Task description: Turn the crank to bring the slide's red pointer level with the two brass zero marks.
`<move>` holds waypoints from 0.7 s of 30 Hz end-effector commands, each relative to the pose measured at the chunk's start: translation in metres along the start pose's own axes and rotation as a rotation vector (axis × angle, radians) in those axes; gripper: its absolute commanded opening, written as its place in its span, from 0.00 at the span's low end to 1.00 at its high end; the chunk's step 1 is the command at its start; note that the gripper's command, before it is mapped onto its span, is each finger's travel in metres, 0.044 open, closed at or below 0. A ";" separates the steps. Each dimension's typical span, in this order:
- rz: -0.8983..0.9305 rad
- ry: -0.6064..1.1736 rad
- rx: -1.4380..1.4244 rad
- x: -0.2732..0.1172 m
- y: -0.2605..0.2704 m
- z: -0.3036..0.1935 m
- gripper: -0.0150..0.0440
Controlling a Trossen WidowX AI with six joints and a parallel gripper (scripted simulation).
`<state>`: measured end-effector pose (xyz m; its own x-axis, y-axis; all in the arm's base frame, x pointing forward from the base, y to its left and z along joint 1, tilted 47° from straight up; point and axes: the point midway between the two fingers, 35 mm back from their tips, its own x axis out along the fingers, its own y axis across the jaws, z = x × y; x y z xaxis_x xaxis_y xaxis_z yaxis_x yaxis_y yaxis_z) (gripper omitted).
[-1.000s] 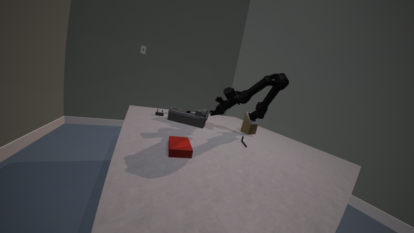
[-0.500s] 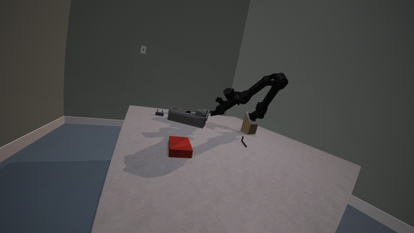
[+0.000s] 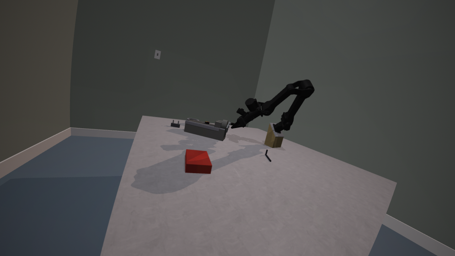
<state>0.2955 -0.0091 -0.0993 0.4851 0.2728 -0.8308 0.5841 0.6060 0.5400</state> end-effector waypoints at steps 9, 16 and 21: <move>-0.016 0.007 0.004 0.014 -0.007 -0.014 0.25; -0.016 0.007 0.004 0.022 -0.003 -0.023 0.25; -0.015 0.008 0.004 0.028 0.003 -0.029 0.25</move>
<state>0.2909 0.0150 -0.1221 0.4739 0.2668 -0.8392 0.5946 0.6059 0.5285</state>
